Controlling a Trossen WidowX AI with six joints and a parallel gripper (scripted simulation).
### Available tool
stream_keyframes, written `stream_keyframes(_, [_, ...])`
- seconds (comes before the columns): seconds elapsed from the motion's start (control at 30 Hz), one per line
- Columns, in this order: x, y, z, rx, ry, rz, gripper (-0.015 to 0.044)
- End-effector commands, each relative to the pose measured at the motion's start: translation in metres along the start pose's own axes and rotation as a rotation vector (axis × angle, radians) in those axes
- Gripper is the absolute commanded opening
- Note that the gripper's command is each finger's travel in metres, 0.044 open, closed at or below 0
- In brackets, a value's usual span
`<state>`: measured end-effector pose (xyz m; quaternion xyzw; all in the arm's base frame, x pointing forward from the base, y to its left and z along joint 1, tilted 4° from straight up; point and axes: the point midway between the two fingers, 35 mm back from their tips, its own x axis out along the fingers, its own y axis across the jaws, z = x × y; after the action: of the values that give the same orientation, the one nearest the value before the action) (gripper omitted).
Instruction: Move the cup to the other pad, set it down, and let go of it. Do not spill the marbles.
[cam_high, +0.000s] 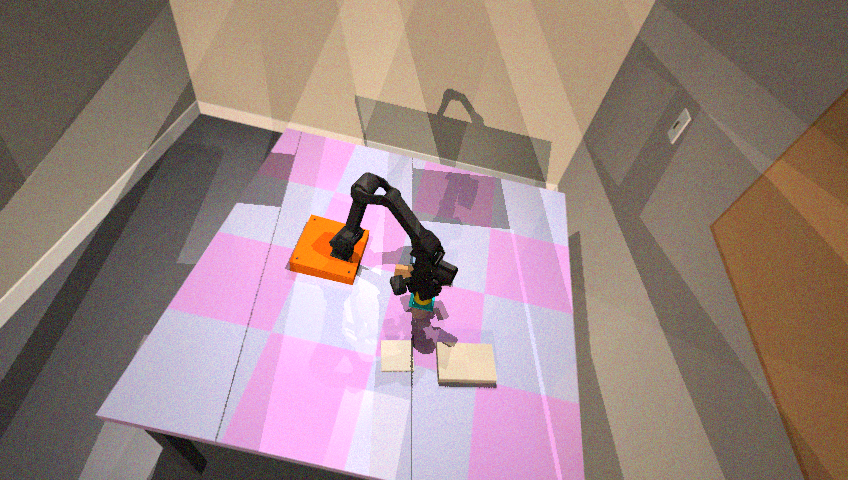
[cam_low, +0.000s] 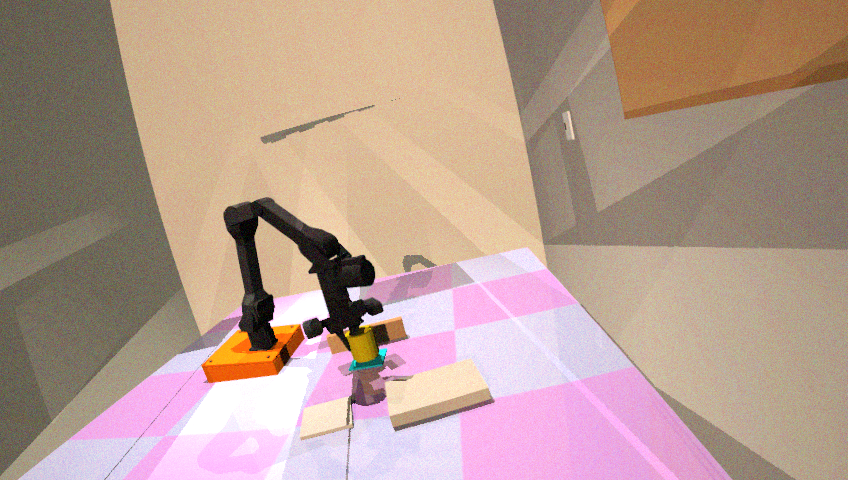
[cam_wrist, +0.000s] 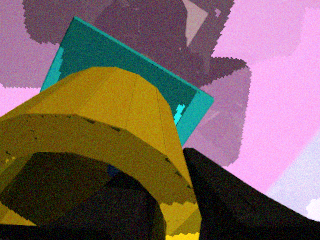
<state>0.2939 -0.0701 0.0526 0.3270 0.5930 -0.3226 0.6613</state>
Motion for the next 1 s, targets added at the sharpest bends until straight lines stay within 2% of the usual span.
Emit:
stream_keyframes(0.0, [0.0000,0.0000,0.0000,0.000,0.000,0.000,0.0000])
stream_keyframes(0.37, [0.0000,0.0000,0.0000,0.000,0.000,0.000,0.0000])
stream_keyframes(0.57, [0.0000,0.0000,0.0000,0.000,0.000,0.000,0.0147])
stream_keyframes(0.97, [-0.0077,0.0005,0.0006,-0.001,0.001,0.000,0.0147])
